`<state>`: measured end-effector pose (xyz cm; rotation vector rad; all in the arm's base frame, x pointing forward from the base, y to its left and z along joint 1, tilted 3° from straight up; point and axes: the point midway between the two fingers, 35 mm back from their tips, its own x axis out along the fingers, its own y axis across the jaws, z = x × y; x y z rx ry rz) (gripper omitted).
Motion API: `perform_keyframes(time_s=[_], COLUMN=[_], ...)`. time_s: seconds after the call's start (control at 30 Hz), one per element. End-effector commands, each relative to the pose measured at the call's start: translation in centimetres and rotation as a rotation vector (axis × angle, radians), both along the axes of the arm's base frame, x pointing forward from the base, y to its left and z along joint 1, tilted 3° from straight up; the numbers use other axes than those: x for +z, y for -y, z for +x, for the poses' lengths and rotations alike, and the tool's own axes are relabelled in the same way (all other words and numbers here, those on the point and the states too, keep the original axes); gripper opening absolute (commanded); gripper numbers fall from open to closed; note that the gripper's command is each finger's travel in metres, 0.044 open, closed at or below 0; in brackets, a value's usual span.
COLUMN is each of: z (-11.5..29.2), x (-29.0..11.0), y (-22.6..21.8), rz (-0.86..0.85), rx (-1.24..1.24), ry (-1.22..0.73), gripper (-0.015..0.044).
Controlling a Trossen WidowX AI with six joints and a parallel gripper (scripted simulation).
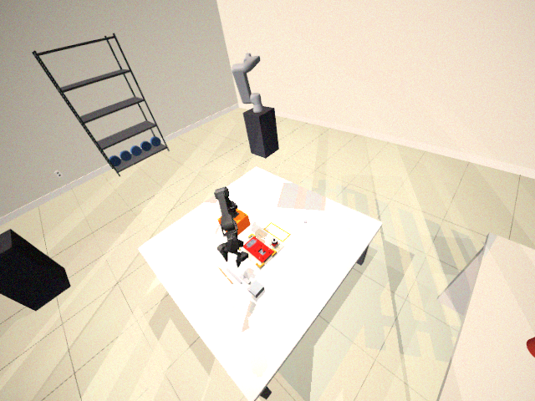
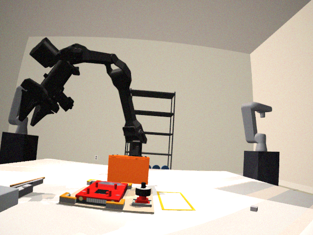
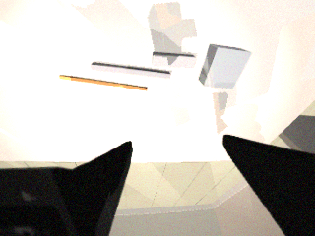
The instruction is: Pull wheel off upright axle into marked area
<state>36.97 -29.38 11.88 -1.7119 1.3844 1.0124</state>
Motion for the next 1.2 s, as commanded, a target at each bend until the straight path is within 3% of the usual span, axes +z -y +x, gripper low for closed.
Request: perform_keyframes(time_s=[0.0,0.1,0.6,1.17], z=[0.0,0.6,3.4,4.1], x=[0.0,-0.4,-2.9,-5.3], y=[-0.1,-1.4,-9.8,-19.5], rz=[0.003,0.038,0.267,0.426], rx=[-0.008,-0.117,-0.861,-1.772], ry=[0.004,0.063,0.367,0.564], gripper=[0.0374,0.0300,0.0300,0.0300])
